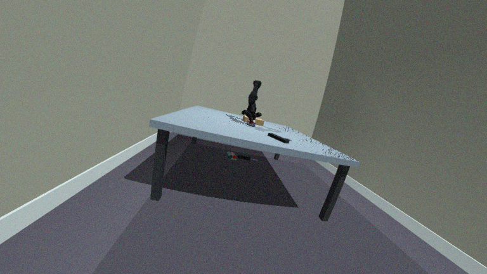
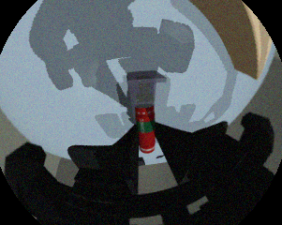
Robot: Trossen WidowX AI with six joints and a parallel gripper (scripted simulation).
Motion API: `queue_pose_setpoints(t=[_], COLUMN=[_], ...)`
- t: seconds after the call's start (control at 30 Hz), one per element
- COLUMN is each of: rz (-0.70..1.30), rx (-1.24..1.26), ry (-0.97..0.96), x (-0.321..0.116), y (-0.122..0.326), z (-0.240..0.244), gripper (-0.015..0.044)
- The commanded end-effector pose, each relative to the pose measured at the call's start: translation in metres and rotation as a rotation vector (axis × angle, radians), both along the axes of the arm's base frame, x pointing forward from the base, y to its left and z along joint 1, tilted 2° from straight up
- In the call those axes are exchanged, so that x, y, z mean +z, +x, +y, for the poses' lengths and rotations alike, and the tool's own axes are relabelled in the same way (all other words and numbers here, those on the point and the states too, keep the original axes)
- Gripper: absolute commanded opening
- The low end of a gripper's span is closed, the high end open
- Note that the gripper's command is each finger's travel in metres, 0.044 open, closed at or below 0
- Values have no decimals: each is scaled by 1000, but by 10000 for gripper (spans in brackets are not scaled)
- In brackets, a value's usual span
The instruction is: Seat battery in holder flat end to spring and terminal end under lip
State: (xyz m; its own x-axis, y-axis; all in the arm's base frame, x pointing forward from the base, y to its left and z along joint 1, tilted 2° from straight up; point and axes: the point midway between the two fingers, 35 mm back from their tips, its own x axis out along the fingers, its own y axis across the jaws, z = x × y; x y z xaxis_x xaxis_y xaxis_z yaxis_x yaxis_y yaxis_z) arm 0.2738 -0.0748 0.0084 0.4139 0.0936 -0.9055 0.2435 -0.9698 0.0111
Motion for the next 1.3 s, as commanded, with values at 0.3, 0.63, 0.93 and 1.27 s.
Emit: queue_pose_setpoints(t=[0.3, 0.63, 0.93, 1.27], rz=[-61, -62, -62, -44], rx=[8, 6, 5, 4], ry=[15, 13, 9, 3], x=[-4, -6, -6, -7], y=[-6, -17, -24, -26], z=[0, -3, -4, -5], gripper=[76, 76, 76, 76])
